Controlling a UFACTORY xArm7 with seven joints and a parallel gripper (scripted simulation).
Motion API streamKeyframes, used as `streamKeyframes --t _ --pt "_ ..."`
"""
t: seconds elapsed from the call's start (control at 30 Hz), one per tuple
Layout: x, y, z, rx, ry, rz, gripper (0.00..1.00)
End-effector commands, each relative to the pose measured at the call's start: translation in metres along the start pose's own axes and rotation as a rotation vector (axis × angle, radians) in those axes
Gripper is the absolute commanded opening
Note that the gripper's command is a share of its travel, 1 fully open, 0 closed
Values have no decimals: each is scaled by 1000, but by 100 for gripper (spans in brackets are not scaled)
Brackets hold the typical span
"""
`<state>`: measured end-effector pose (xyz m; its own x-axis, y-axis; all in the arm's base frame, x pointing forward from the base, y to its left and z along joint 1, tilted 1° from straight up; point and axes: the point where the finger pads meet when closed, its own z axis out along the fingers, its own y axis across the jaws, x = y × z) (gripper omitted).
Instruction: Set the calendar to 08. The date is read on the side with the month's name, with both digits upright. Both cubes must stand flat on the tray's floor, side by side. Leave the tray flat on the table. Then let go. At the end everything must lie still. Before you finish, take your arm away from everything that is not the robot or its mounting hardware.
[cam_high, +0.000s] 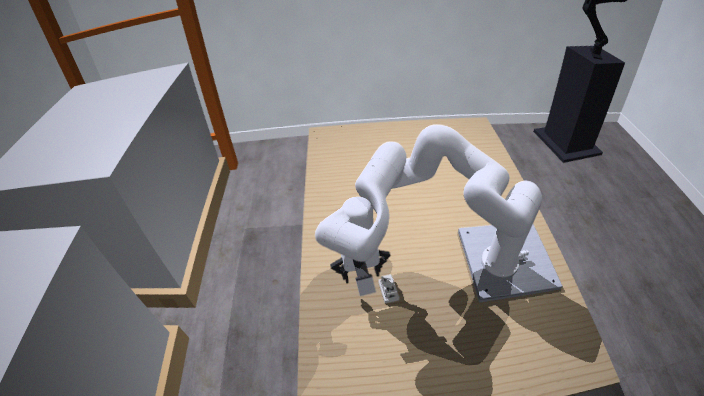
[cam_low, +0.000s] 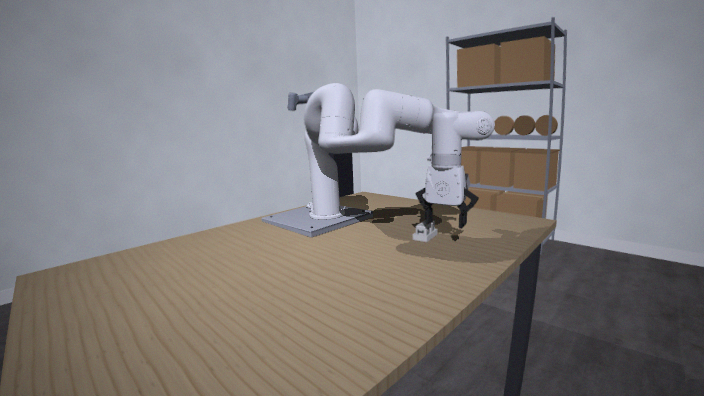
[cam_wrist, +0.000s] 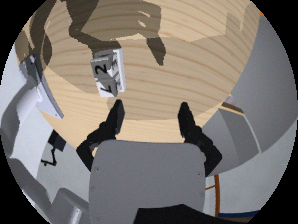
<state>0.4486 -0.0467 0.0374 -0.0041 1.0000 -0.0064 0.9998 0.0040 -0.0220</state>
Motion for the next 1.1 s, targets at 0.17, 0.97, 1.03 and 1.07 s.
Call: streamKeyframes --t 0.17,0.97,1.03,1.07 --pt "-3 7 -2 1 2 -154 100" --pt "-33 50 -2 1 2 -356 100" --pt "-33 50 -2 1 2 -356 100" --pt "-33 50 -1 1 2 -356 100"
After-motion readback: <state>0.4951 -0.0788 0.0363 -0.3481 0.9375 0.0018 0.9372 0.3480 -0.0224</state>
